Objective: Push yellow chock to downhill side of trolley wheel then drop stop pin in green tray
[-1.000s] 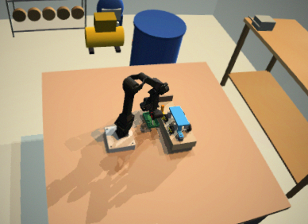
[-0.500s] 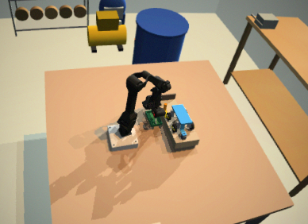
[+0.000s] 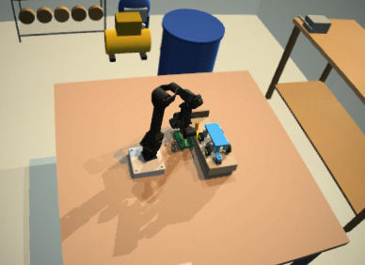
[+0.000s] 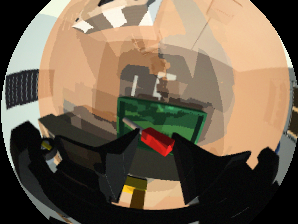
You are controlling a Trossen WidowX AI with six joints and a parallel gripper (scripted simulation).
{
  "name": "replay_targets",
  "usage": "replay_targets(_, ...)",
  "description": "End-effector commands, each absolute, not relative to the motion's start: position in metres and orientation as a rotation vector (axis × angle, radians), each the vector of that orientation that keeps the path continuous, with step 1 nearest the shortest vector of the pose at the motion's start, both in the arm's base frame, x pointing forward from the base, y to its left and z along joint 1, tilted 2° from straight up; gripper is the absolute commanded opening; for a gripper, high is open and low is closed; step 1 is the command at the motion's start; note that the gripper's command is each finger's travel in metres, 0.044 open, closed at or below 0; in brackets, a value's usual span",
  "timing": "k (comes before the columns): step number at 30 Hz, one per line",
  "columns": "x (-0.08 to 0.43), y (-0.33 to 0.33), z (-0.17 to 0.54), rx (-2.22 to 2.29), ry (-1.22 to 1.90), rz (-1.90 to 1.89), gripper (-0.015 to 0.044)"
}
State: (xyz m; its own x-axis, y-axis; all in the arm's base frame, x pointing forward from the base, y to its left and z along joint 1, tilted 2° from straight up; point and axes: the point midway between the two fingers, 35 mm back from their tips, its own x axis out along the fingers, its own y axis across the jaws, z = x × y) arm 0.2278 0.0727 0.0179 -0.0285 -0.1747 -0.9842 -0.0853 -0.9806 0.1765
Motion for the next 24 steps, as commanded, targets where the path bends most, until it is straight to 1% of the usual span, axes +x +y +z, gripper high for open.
replay_targets(1, 0.2287, 0.0754, 0.0163, 2.152, -0.290, -2.193, 0.0190)
replay_targets(24, 0.2312, 0.0838, 0.0110, 2.153, -0.289, -2.193, 0.0190)
